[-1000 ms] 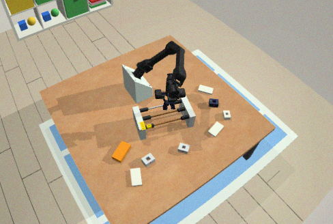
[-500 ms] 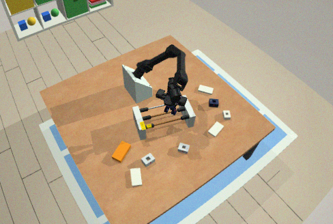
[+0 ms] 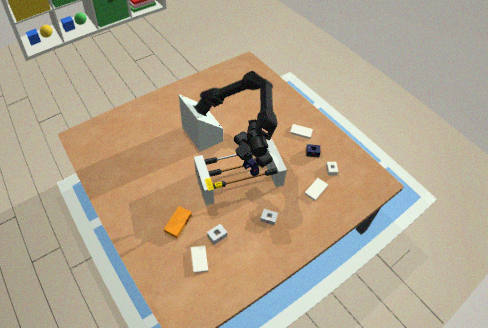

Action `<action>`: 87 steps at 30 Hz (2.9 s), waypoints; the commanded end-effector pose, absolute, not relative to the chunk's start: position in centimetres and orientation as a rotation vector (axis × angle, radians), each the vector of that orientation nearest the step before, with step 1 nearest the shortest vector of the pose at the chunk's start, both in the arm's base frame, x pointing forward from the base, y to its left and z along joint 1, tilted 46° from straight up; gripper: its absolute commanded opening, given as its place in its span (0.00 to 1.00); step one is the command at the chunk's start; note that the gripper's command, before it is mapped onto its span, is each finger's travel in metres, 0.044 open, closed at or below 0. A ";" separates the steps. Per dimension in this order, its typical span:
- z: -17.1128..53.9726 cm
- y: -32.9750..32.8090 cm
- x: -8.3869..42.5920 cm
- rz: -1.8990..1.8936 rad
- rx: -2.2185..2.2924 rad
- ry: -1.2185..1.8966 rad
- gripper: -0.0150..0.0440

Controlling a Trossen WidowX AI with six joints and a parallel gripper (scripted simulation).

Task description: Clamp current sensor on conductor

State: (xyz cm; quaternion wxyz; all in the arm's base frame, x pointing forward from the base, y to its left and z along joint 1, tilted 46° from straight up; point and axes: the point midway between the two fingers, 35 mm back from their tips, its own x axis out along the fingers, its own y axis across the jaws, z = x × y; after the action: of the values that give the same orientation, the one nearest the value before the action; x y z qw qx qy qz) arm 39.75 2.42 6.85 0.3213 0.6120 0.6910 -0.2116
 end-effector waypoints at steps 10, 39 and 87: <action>5.9 2.7 41.6 -0.928 1.844 1.792 0.25; 2.9 5.8 41.5 -0.927 1.845 1.792 0.25; 2.3 6.3 41.5 -0.925 1.841 1.789 0.25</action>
State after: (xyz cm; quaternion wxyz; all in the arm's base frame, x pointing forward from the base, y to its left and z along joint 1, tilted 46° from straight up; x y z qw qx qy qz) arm 41.47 6.38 2.24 0.2051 0.6602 0.6419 -0.3316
